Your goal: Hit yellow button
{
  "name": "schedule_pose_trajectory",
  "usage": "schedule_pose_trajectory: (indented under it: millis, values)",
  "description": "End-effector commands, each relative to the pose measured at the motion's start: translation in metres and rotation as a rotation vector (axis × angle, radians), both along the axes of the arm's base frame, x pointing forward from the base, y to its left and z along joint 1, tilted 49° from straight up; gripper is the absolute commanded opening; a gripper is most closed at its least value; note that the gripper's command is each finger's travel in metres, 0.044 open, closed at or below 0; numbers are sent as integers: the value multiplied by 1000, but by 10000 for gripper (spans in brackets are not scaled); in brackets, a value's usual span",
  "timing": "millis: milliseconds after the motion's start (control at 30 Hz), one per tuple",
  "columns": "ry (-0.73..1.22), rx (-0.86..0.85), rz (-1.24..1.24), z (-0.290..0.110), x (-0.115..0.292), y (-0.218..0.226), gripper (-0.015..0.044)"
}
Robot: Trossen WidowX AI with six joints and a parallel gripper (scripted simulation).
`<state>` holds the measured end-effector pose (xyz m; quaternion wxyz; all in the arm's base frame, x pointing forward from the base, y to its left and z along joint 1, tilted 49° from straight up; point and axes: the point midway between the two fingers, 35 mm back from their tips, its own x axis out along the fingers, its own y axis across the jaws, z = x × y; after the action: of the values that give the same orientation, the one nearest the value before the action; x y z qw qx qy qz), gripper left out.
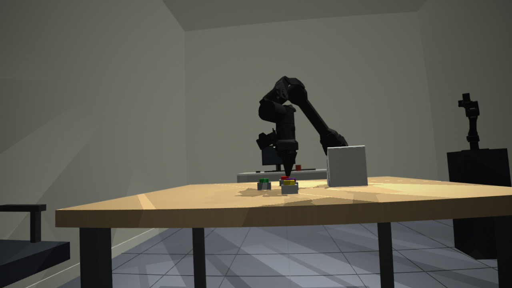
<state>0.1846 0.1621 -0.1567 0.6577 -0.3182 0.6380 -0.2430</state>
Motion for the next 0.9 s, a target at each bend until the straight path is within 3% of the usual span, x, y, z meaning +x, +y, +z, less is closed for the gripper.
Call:
schedule_pose_trajectory:
  millis: [0, 867]
  values:
    - [7, -13, 4, -5, -1, -9, 20]
    - [7, -14, 3, -13, -1, -18, 20]
